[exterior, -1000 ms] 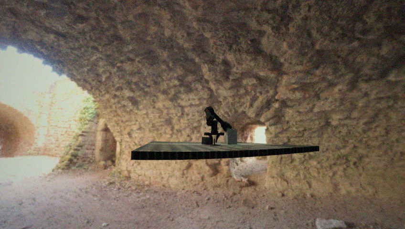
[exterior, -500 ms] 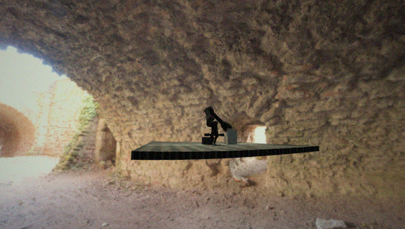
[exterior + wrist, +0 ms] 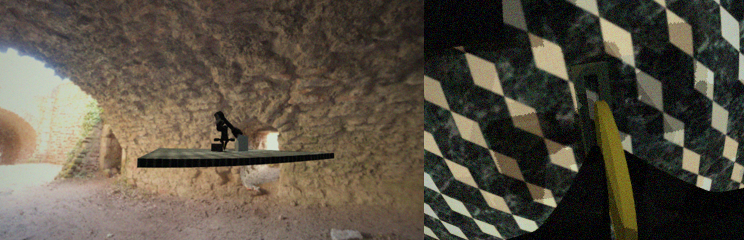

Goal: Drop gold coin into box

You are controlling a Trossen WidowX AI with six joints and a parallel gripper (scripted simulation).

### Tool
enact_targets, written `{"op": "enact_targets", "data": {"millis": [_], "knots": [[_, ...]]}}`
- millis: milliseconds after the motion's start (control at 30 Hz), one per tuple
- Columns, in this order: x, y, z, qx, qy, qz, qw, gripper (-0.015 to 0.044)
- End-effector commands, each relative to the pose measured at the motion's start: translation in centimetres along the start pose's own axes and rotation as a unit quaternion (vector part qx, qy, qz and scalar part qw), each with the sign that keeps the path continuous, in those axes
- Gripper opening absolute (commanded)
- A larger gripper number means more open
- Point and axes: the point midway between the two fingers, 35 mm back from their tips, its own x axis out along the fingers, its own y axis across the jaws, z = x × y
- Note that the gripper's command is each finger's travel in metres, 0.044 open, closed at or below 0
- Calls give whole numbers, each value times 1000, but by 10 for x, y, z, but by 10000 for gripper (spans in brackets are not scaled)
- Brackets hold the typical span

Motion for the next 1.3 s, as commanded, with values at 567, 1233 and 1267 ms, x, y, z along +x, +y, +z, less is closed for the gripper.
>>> {"op": "enact_targets", "data": {"millis": [567,1233,1267], "knots": [[-52,1,-3,4,5,-2,1000,0],[-81,-2,0,-91,3,-1,996,0],[-81,-2,0,-108,3,-1,994,0]]}}
